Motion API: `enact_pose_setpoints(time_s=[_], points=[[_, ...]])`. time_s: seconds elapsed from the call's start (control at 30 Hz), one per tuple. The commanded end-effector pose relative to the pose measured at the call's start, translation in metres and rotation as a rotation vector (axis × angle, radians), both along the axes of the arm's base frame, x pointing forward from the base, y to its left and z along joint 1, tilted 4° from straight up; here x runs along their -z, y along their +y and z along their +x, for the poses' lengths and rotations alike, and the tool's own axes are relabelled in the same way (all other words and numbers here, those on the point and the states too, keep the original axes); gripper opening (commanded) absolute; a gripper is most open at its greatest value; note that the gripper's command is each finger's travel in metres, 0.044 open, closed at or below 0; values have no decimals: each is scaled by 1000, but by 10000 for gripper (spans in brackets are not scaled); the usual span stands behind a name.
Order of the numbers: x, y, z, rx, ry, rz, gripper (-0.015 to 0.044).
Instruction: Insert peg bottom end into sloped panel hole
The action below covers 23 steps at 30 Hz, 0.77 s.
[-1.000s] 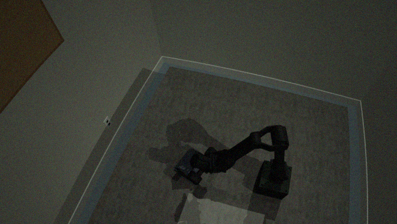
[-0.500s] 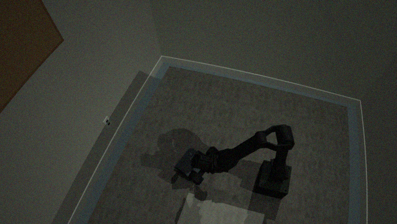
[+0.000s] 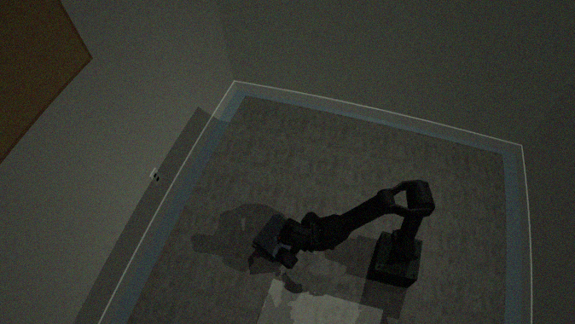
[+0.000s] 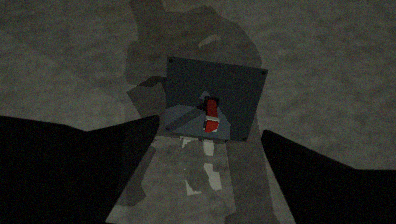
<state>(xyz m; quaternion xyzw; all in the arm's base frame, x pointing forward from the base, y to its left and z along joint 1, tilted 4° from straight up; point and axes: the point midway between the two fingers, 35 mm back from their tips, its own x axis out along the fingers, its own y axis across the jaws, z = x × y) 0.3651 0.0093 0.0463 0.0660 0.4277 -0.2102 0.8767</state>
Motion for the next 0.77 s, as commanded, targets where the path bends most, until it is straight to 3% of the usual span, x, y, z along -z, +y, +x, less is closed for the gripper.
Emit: enact_pose_setpoints(time_s=[0.0,0.73], points=[[-8,2,-4,3,-10,1,440],[-28,13,-21,1,-8,1,440]])
